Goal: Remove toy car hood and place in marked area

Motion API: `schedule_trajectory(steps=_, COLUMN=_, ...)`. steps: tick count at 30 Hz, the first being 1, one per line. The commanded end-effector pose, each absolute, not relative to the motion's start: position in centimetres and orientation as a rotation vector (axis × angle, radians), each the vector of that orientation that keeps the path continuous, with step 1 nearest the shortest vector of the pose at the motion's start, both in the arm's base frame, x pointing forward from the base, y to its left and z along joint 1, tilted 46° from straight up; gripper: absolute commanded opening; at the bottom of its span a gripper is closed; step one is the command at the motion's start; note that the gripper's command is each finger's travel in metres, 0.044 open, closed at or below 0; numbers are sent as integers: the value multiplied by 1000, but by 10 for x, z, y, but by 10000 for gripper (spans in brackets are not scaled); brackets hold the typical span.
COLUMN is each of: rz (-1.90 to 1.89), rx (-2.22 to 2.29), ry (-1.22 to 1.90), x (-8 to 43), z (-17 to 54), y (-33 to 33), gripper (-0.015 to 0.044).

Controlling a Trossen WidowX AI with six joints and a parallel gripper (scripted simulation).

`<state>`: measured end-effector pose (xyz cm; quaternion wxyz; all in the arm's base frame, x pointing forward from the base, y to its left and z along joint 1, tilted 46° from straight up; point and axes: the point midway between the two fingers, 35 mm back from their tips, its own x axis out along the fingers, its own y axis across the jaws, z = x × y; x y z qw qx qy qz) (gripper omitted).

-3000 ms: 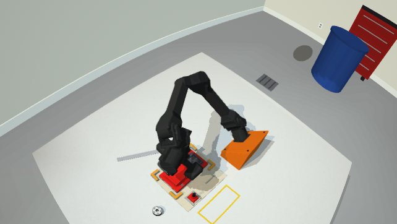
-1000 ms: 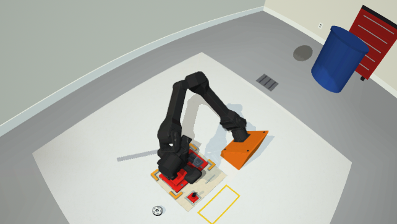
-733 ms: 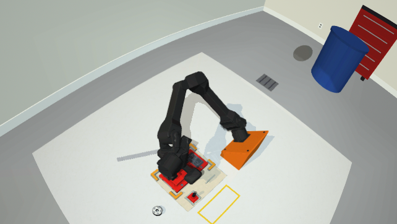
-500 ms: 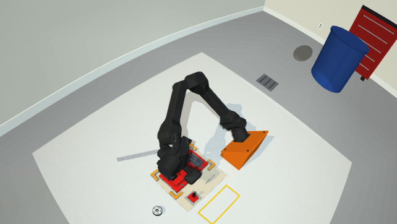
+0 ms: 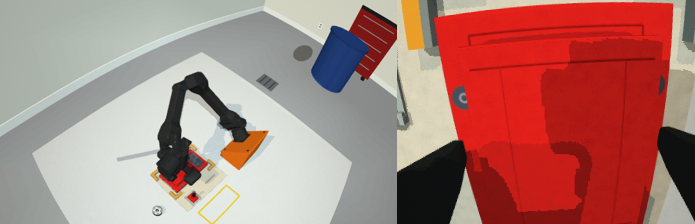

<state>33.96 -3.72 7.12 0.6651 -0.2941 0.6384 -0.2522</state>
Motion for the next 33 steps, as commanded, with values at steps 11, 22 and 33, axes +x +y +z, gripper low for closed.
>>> schedule_trajectory(steps=11, rz=-570, rx=-664, ry=1442, x=340, z=69, y=-40, gripper=361)
schedule_trajectory(steps=22, rz=-570, rx=-664, ry=1442, x=340, z=69, y=-40, gripper=249)
schedule_trajectory(steps=33, rz=-569, rx=-664, ry=1442, x=340, z=73, y=-35, gripper=0)
